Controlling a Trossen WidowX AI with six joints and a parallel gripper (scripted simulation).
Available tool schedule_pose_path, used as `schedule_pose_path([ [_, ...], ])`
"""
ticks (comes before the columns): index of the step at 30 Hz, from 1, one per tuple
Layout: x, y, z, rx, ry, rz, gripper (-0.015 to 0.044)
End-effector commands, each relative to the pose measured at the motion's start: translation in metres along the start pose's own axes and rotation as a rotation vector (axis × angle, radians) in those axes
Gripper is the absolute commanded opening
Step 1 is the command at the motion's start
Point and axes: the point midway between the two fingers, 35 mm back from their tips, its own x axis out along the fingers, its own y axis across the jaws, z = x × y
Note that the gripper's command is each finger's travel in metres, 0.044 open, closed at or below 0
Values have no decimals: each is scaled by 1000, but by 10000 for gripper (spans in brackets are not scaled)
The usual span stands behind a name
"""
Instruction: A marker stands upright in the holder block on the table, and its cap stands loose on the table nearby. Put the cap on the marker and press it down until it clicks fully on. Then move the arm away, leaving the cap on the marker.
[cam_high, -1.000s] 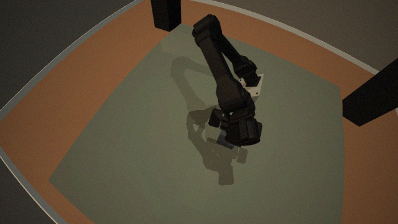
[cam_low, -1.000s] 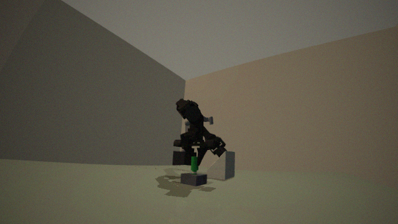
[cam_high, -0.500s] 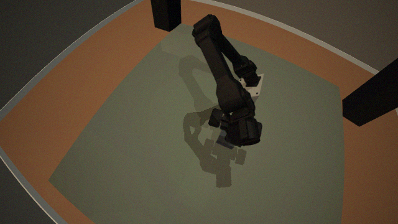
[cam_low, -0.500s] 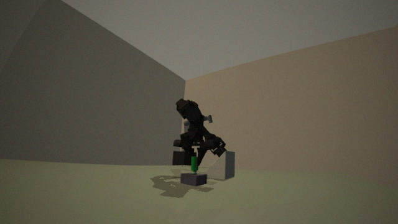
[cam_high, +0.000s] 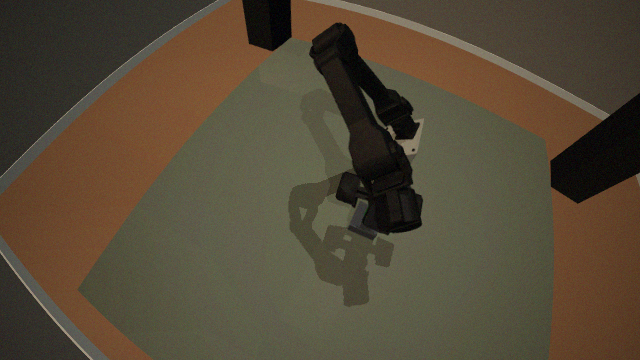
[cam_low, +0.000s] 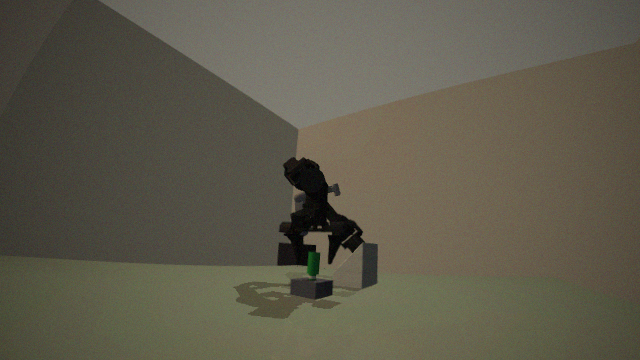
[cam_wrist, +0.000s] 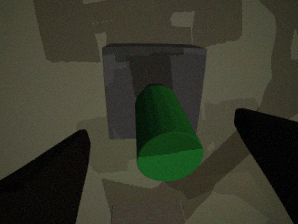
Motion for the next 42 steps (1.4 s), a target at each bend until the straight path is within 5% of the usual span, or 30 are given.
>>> schedule_pose_path([
  [1,-45,2,3,6,-12,10,440],
  [9,-67,1,1,6,-11,8,440],
  [26,-56,1,-3,123,-11,4,0],
  [42,-52,1,-3,123,-11,3,0],
])
